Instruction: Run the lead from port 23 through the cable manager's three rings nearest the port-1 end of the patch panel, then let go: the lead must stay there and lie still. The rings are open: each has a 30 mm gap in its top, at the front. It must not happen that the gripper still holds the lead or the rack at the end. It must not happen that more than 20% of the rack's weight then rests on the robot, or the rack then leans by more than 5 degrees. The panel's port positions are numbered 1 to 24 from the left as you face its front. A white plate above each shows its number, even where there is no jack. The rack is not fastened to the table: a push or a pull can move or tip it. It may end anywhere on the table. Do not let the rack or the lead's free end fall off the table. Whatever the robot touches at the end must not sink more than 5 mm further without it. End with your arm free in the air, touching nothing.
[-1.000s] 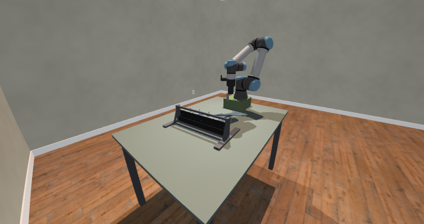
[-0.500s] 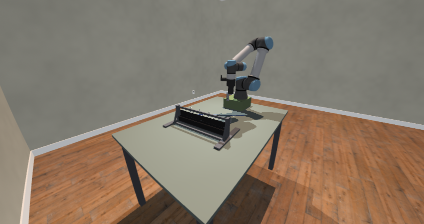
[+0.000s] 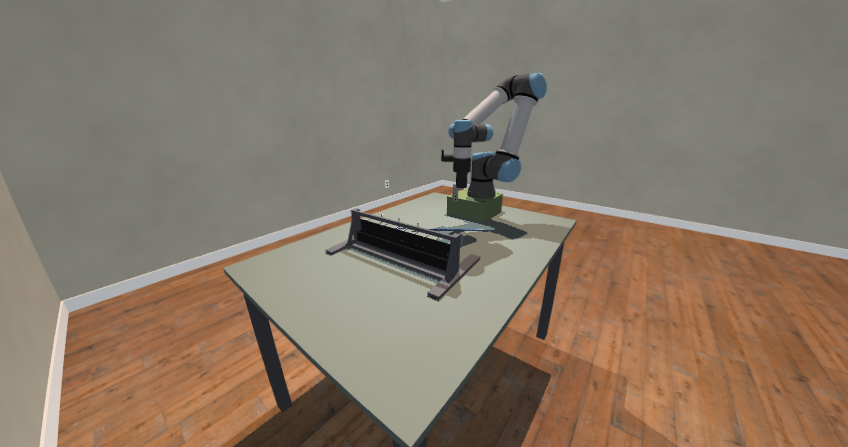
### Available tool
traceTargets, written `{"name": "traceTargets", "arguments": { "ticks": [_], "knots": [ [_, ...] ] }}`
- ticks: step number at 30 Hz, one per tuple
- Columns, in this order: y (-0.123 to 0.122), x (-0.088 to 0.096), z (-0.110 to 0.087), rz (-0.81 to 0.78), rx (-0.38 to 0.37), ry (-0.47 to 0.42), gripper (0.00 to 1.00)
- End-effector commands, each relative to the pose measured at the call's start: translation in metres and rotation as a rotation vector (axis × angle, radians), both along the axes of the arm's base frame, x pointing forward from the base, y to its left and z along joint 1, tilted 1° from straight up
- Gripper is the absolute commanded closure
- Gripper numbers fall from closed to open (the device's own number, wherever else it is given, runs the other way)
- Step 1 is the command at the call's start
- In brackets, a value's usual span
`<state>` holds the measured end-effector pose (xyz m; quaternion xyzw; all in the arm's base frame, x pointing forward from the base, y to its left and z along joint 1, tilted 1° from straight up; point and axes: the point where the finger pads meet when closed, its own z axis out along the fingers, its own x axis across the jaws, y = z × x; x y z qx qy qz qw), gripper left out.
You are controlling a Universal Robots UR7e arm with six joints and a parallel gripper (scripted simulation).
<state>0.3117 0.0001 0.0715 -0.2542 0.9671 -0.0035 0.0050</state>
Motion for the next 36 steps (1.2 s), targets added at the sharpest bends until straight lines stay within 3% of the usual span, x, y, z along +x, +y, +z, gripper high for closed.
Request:
{"name": "traceTargets", "arguments": {
  "ticks": [1, 19, 34, 36],
  "knots": [
    [0.0, 0.0, 0.0, 0.0, 0.0, -0.001, 0.33],
    [-0.001, 0.0, -0.021, 0.0, 0.0, -0.001, 0.33],
    [-0.001, 0.001, -0.075, 0.0, 0.0, -0.001, 0.33],
    [-0.001, 0.001, -0.075, 0.0, 0.0, -0.001, 0.33]
  ]
}}
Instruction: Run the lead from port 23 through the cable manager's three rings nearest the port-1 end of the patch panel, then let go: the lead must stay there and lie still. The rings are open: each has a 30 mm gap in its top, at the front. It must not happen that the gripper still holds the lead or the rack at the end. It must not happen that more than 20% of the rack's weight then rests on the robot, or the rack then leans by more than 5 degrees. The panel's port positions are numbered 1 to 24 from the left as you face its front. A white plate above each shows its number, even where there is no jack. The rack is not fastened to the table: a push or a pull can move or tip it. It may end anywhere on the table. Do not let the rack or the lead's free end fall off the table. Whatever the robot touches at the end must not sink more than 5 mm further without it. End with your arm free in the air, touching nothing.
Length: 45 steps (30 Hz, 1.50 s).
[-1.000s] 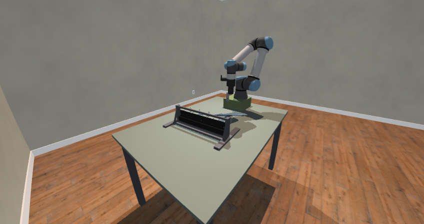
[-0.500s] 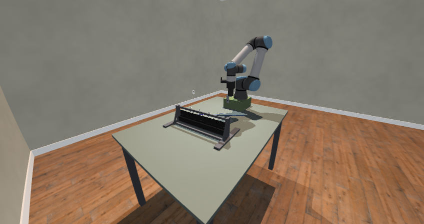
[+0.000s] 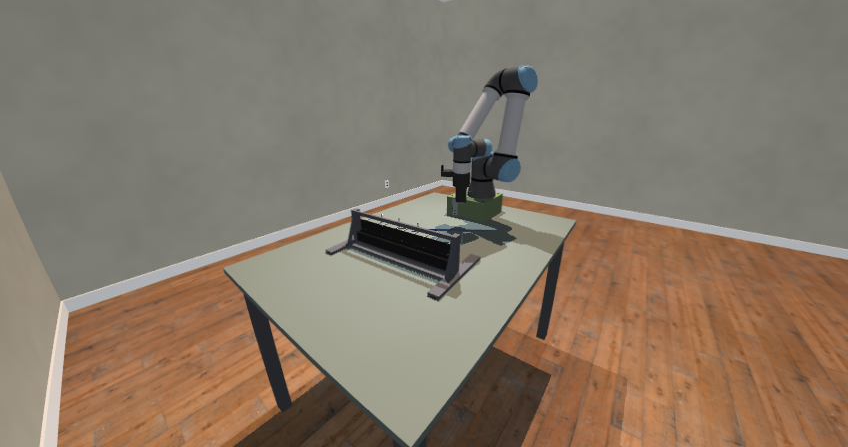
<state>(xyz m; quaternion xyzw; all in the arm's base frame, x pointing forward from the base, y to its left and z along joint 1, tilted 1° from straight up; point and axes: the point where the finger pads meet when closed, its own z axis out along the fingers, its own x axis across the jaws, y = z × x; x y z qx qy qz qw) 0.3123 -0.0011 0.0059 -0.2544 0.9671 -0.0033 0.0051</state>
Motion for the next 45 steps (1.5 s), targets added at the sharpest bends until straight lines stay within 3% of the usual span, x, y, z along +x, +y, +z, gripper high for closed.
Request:
{"name": "traceTargets", "arguments": {
  "ticks": [1, 15, 29, 45],
  "knots": [
    [0.0, 0.0, -0.013, 0.0, 0.0, -0.001, 0.33],
    [-0.001, 0.0, -0.053, 0.0, 0.0, -0.001, 0.33],
    [-0.001, 0.0, -0.07, 0.0, 0.0, -0.001, 0.33],
    [-0.001, 0.0, -0.072, 0.0, 0.0, -0.001, 0.33]
  ]
}}
